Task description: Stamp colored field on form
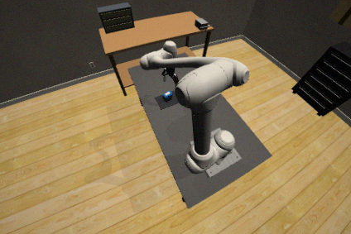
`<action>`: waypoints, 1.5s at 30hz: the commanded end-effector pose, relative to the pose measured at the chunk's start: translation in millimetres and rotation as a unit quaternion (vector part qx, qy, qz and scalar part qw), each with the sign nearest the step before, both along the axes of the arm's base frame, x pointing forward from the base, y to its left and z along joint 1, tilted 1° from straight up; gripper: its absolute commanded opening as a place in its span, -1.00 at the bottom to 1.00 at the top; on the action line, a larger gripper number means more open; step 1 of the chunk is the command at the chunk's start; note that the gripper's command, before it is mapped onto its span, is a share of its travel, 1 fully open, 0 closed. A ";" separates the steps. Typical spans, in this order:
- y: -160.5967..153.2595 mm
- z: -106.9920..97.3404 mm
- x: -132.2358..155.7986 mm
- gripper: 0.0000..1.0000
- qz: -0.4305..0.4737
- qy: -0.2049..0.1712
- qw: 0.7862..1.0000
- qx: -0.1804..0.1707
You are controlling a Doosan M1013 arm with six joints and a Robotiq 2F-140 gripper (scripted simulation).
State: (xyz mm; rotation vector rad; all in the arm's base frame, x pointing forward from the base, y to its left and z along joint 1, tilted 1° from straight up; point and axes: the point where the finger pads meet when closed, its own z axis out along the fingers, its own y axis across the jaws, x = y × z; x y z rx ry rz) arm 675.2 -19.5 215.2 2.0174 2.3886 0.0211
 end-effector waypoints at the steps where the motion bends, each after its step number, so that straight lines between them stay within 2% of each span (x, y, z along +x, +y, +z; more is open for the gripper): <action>1: -48.2 -0.5 -6.1 1.00 0.117 -0.001 0.993 0.001; 2: -62.6 -0.7 -8.8 1.00 0.151 -0.001 0.988 0.000; 4: -62.6 -0.7 -8.8 1.00 0.151 -0.001 0.988 0.000; 5: -77.7 -0.9 -11.9 1.00 0.187 -0.001 0.982 0.000; 9: -138.5 -1.8 -28.4 1.00 0.296 0.000 0.955 -0.006; 12: -171.7 -2.3 -41.1 1.00 0.360 0.001 0.933 -0.010; 19: -253.3 -3.5 -77.6 1.00 0.504 0.005 0.863 -0.018; 21: -253.3 -3.5 -77.6 1.00 0.504 0.005 0.863 -0.018; 22: -259.8 -3.6 -81.0 1.00 0.560 0.004 0.828 -0.017; 26: -269.0 -3.8 -86.2 1.00 0.628 -0.003 0.778 -0.010; 32: -269.5 -5.1 -86.3 1.00 0.630 -0.003 0.777 -0.010; 34: -270.3 -28.3 -84.3 1.00 0.630 -0.003 0.777 -0.010; 36: -270.6 -73.7 -82.5 1.00 0.630 -0.003 0.777 -0.010; 38: -270.6 -73.7 -82.5 1.00 0.630 -0.003 0.777 -0.010; 40: -269.7 -109.9 -83.3 1.00 0.630 -0.003 0.776 -0.010; 41: -269.4 -117.2 -83.6 1.00 0.630 -0.003 0.776 -0.010; 45: -269.3 -118.5 -83.7 1.00 0.630 -0.003 0.776 -0.010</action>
